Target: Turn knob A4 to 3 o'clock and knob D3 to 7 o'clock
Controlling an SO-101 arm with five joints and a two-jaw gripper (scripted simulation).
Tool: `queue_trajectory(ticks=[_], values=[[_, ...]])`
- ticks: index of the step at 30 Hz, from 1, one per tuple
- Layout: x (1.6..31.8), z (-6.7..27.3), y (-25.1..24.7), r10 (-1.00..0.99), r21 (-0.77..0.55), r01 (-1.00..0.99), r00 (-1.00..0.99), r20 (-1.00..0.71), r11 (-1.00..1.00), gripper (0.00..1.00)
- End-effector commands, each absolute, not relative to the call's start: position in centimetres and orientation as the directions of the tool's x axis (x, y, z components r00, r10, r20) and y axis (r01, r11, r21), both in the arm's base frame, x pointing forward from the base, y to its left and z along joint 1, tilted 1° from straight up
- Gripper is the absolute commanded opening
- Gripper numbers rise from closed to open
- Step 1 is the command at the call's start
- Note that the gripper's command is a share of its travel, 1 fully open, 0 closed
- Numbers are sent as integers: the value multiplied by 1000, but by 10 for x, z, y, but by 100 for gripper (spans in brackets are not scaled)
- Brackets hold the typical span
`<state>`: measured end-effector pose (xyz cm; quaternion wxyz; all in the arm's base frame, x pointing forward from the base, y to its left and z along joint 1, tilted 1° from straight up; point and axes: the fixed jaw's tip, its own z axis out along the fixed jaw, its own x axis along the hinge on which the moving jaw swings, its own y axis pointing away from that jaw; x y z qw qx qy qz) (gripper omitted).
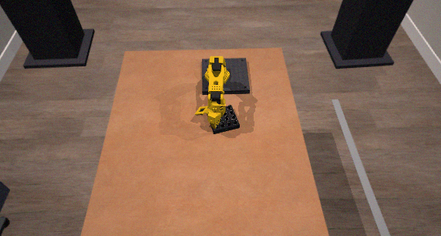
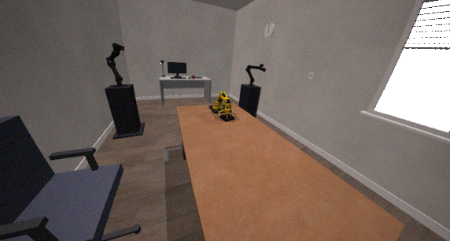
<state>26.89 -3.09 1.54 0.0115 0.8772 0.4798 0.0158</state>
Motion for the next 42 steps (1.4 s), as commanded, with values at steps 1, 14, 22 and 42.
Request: queue_trajectory(ticks=[1,14,22,42], values=[[265,7,-33,843,13,842,539,6,-539,10],[264,4,-33,843,13,842,539,6,-539,10],[263,2,-32,843,13,842,539,6,-539,10],[264,2,-33,843,13,842,539,6,-539,10]])
